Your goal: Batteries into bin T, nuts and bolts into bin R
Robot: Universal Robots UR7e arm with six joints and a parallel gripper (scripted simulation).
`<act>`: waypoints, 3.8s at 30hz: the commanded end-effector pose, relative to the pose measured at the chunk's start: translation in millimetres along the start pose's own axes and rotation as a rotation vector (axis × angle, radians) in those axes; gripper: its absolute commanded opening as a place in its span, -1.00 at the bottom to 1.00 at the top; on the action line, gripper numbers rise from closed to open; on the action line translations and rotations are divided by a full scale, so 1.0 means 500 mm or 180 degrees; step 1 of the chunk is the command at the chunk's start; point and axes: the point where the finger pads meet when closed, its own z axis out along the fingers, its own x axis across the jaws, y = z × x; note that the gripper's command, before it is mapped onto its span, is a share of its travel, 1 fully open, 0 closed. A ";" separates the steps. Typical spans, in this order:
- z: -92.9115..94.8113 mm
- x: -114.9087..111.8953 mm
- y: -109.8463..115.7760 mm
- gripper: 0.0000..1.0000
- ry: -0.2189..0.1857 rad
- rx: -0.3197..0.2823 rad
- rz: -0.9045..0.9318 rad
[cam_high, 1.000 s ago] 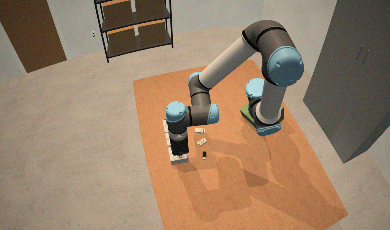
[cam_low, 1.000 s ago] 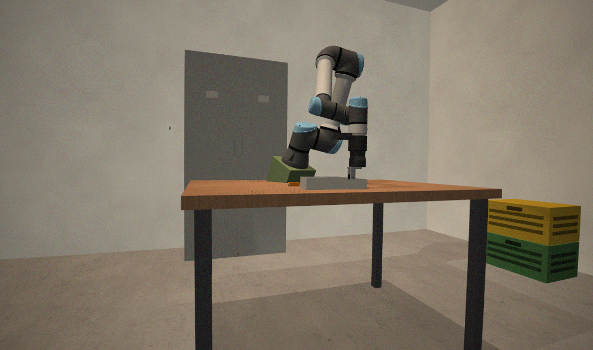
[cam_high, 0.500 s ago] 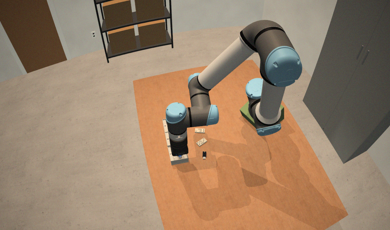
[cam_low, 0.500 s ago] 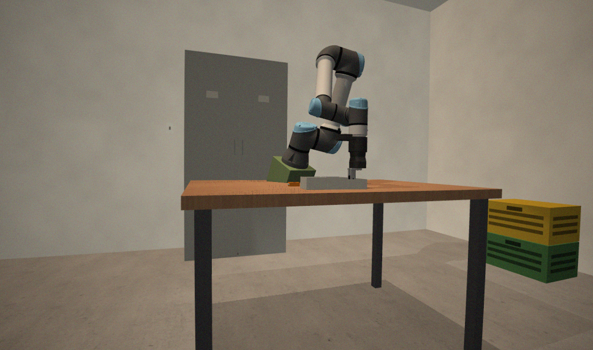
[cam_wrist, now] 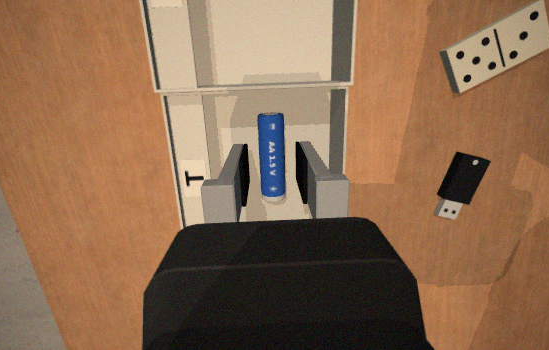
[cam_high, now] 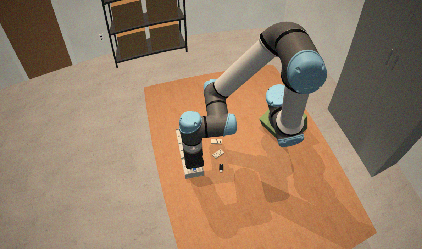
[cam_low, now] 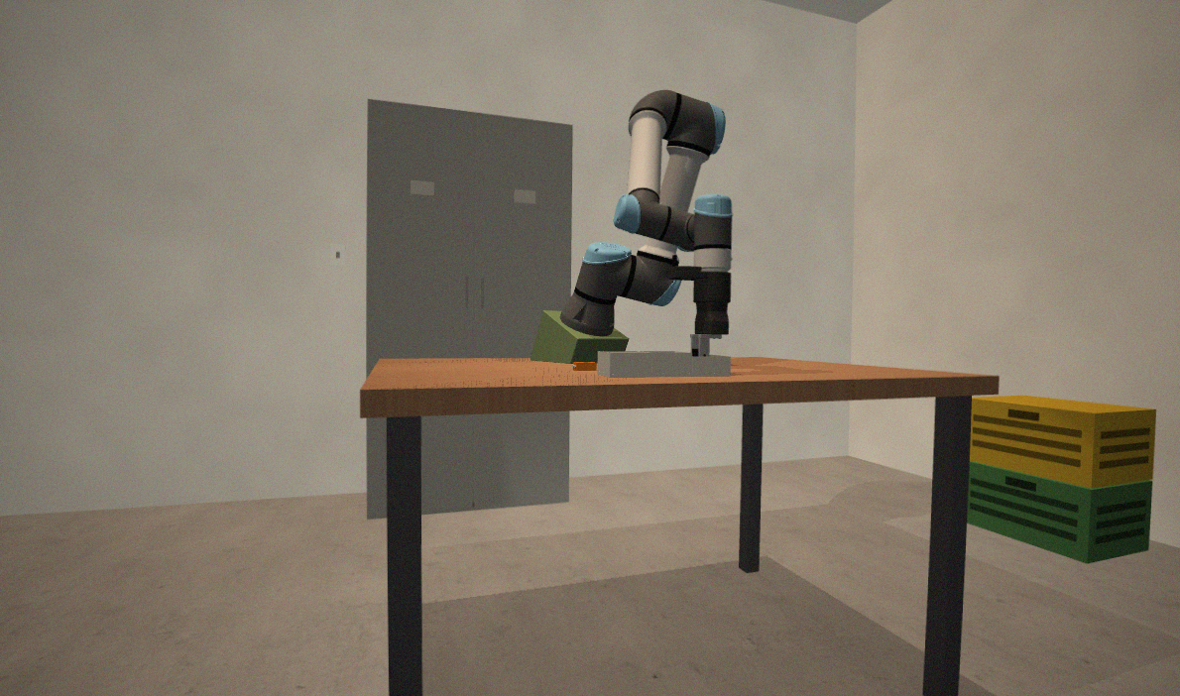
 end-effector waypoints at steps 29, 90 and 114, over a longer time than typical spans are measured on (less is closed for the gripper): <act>-0.074 -0.005 0.000 0.21 -0.0021 0.0003 -0.0004; -0.120 0.295 -0.413 0.60 -0.0004 0.0000 -0.0241; -0.127 0.292 -0.411 0.60 -0.0005 0.0005 -0.0253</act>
